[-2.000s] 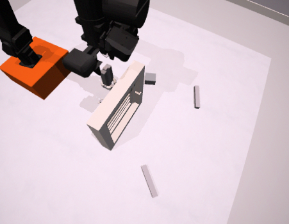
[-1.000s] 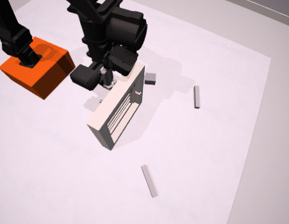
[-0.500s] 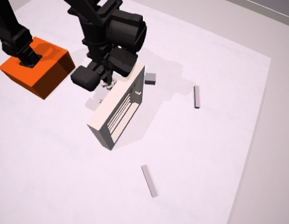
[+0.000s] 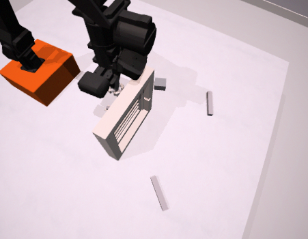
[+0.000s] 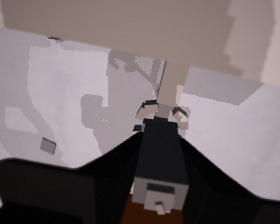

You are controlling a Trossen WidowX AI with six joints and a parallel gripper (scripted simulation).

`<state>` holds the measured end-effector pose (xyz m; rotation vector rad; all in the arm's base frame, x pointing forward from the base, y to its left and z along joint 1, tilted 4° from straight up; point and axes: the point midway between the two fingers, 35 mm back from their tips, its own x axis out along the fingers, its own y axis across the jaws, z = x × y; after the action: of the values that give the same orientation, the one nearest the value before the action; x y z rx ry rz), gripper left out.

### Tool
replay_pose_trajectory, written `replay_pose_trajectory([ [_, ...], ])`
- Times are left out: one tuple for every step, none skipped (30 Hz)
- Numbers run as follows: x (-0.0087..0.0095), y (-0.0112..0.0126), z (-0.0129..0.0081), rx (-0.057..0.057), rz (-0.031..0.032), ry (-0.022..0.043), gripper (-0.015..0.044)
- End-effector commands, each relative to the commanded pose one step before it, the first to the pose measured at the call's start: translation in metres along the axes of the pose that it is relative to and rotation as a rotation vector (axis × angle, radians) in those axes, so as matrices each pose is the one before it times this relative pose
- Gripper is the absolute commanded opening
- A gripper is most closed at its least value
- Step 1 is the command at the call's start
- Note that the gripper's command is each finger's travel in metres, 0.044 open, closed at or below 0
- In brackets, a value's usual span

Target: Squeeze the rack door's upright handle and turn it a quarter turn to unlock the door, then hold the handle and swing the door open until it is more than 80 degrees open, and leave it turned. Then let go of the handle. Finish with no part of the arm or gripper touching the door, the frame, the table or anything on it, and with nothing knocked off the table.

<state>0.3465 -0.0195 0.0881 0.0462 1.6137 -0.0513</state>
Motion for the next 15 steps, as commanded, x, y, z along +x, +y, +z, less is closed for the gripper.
replay_pose_trajectory([
  [0.00121,-0.00001,-0.00067,-0.1685,0.00117,0.00374,0.0015],
  [0.0,0.0,0.0,-0.0493,0.0,0.0,0.0015],
  [0.0,0.0,0.0,-0.0493,0.0,0.0,0.0015],
  [0.0,0.0,0.0,-0.0493,0.0,0.00001,0.0015],
  [0.0,0.0,0.0,-0.0493,0.0,0.00001,0.0015],
  [0.0,0.0,0.0,-0.0493,0.0,0.00001,0.0015],
  [0.0,0.0,0.0,-0.0493,0.0,0.00001,0.0015],
  [0.0,0.0,0.0,-0.0493,0.0,0.00001,0.0015],
  [0.0,0.0,0.0,-0.0493,0.0,0.00001,0.0015],
  [0.0,0.0,0.0,-0.0493,0.0,0.00001,0.0015],
  [0.0,0.0,0.0,-0.0493,0.00001,0.00001,0.0015],
  [0.0,0.0,0.0,-0.0493,0.00001,0.00001,0.0015],
  [0.0,0.0,0.0,-0.0493,0.00001,0.00001,0.0015],
  [0.0,0.0,0.0,-0.0493,0.00001,0.00001,0.0015],
  [0.0,0.0,0.0,-0.0493,0.00001,0.00001,0.0015],
])
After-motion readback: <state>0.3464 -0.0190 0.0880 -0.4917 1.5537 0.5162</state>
